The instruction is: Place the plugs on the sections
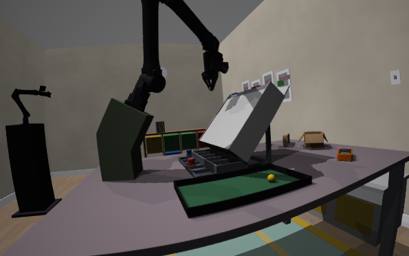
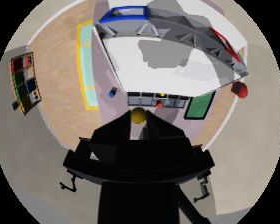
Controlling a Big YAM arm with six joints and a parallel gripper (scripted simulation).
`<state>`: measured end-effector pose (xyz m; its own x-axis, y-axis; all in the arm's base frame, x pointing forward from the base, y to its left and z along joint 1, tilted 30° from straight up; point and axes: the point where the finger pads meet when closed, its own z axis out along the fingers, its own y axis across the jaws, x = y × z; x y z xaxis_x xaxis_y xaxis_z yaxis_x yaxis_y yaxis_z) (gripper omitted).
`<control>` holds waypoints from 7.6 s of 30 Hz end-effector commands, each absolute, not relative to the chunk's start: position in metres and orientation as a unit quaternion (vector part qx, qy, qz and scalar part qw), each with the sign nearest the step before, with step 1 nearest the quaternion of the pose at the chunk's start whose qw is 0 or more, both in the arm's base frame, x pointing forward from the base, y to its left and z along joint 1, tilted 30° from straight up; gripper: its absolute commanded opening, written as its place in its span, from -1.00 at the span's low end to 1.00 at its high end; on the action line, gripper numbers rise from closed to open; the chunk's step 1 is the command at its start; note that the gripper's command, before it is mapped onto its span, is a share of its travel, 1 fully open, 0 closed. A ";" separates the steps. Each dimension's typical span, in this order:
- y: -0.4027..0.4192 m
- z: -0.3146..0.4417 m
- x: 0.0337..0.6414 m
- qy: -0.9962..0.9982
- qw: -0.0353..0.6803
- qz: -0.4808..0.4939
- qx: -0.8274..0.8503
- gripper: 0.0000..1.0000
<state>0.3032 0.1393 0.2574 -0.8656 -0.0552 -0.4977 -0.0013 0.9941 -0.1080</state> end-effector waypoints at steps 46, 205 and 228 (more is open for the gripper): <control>0.170 0.313 0.368 0.964 0.260 -0.050 0.008 -1.00; 0.167 0.317 0.477 0.966 0.252 -0.055 0.007 0.13; 0.167 0.317 0.477 0.966 0.252 -0.055 0.007 0.13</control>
